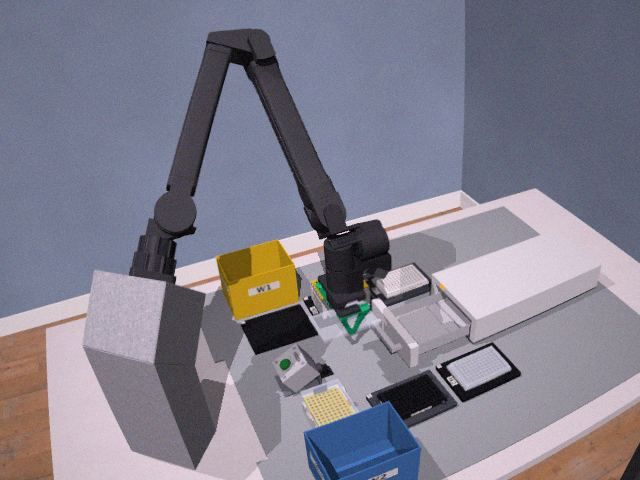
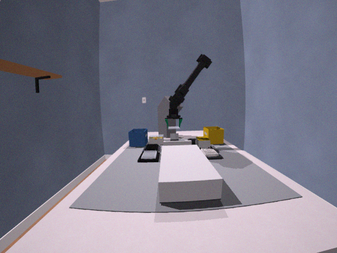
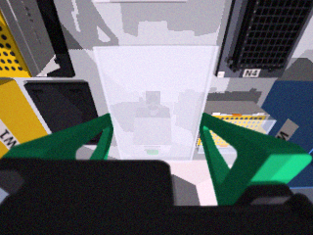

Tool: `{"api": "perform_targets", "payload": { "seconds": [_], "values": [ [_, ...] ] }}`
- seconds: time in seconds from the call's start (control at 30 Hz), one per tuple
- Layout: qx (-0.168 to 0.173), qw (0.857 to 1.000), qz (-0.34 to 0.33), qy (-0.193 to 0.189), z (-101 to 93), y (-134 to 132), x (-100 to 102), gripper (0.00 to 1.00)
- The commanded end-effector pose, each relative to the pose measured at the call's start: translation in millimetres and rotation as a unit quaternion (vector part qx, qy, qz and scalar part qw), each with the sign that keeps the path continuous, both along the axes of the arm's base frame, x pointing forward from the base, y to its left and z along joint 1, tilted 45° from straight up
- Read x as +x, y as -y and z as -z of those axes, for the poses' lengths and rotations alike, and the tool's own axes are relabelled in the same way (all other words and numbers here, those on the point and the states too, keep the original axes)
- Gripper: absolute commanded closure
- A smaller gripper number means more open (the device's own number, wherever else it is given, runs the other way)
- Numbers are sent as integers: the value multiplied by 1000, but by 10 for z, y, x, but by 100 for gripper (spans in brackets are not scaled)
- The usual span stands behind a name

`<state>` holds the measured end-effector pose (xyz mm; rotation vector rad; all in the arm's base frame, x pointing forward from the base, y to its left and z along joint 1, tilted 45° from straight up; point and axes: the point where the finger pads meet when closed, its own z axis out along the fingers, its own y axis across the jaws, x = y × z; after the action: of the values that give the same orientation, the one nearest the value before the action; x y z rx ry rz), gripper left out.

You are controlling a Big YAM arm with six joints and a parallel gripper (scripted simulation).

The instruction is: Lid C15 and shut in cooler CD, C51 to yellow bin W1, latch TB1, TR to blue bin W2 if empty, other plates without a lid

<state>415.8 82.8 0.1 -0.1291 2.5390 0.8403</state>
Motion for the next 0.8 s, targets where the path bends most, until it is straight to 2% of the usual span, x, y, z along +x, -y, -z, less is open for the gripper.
{"api": "perform_targets", "payload": {
  "seconds": [0.0, 0.13, 0.6, 0.7, 0.77],
  "values": [
    [-4, 1000, 1, 0, 42, 138, 83, 100],
    [-4, 1000, -2, 0, 58, 148, 110, 100],
    [-4, 1000, 2, 1, 164, 476, 338, 100],
    [-4, 1000, -6, 1, 173, 425, 348, 100],
    [-4, 1000, 2, 1, 187, 540, 386, 100]
  ]
}}
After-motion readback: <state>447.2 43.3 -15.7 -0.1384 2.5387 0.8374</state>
